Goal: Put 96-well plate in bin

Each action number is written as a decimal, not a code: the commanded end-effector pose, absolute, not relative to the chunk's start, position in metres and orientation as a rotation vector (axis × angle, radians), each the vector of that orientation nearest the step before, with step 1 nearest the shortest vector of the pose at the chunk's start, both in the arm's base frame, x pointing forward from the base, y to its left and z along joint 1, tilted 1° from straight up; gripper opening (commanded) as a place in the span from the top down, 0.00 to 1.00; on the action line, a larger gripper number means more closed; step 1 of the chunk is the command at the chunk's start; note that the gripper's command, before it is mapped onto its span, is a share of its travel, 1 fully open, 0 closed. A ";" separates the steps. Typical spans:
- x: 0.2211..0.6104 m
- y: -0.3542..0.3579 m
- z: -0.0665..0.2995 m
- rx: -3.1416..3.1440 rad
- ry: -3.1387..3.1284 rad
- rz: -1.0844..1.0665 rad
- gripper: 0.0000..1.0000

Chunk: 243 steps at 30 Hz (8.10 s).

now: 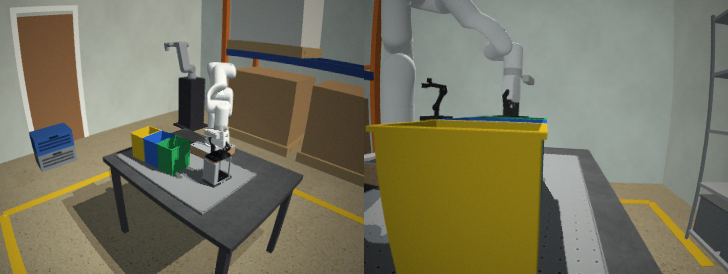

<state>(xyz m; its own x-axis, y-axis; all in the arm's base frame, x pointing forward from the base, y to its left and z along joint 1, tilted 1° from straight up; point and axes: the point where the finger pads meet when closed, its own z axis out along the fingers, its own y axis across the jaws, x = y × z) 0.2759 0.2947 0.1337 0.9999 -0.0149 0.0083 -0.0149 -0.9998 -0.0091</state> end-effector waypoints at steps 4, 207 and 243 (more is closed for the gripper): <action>0.277 0.295 0.146 -3.130 0.023 -0.017 1.00; 0.377 0.014 0.185 -3.132 -0.254 -0.011 1.00; 0.377 0.014 0.171 -3.132 -0.254 -0.011 1.00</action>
<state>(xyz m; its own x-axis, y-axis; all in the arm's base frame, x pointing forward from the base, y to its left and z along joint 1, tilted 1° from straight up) 0.3757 0.0141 0.1704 0.9869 0.1613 0.0036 0.1613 -0.9869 0.0005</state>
